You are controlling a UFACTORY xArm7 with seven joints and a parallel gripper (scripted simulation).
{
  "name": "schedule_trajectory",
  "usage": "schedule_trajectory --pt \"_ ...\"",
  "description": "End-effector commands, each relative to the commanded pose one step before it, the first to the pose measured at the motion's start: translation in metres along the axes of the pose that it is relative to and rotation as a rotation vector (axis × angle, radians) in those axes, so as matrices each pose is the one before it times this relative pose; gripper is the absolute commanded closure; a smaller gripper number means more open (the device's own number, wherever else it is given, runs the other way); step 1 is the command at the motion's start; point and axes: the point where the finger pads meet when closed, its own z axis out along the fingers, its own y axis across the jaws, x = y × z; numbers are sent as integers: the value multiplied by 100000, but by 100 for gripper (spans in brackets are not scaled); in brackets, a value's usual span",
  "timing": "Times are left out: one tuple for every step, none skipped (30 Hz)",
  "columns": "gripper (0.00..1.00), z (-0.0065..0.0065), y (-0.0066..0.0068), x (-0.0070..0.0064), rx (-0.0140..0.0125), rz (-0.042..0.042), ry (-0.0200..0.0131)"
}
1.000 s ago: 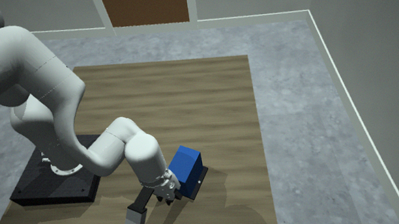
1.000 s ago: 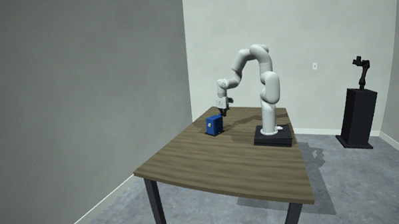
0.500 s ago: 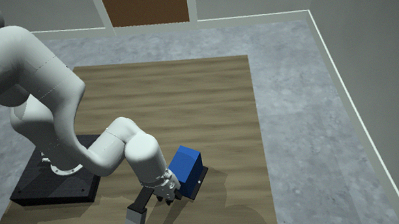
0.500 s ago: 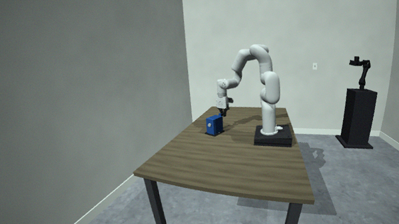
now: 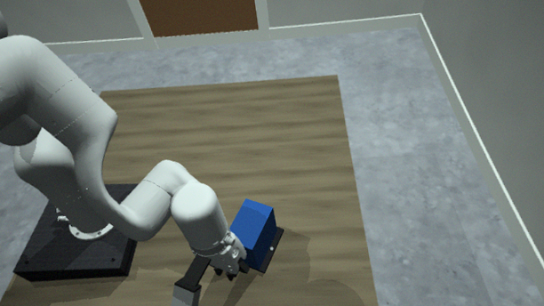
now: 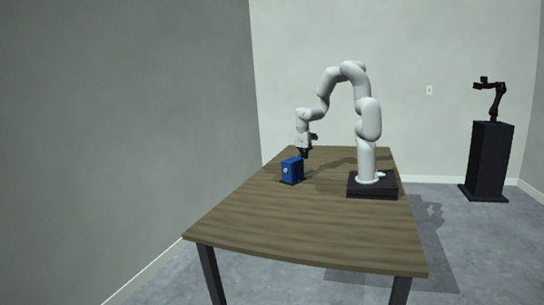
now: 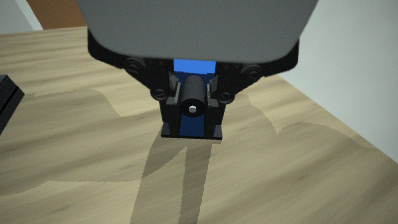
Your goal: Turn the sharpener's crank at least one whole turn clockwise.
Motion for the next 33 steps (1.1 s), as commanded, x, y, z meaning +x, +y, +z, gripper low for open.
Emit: schedule_trajectory --pt "100 -91 -490 -1 356 2 -37" --pt "100 16 -103 1 -3 3 1" --pt "100 19 -114 0 -1 1 1" --pt "100 21 -125 -1 1 -1 -1" --pt "100 24 -135 -1 3 -3 -2" --pt "100 37 -136 2 -3 3 2" --pt "100 40 -145 0 0 1 0" --pt "100 44 -154 -1 3 -3 -2" --pt "100 56 -155 1 -1 2 1" --pt "100 64 -160 0 -1 1 1" --pt "100 0 0 0 0 0 0" --pt "100 0 0 0 0 0 0" --pt "100 69 -167 -1 2 -3 -2" --pt "100 84 -166 1 -1 2 2" --pt "100 91 -169 0 0 0 0" --pt "100 99 -171 -1 1 -2 -1" --pt "100 114 -170 1 0 2 2" --pt "100 120 -171 -1 1 -2 -3" --pt "100 136 -167 1 0 1 2" --pt "100 143 -166 0 0 -1 -1" --pt "100 156 -161 0 1 0 0" --pt "100 167 -157 0 0 0 0" --pt "100 176 -151 0 0 -1 -1" --pt "100 188 -143 0 0 0 1" --pt "100 194 -136 0 -1 0 -2" --pt "100 206 -124 0 1 0 1" --pt "100 208 -116 0 -1 0 -2" --pt "100 0 0 0 0 0 0" --pt "100 0 0 0 0 0 0" --pt "100 218 -101 0 1 -1 1" --pt "100 215 -94 0 -2 1 -2" --pt "100 223 -75 0 2 -1 1" --pt "100 216 -69 0 -2 1 -1"
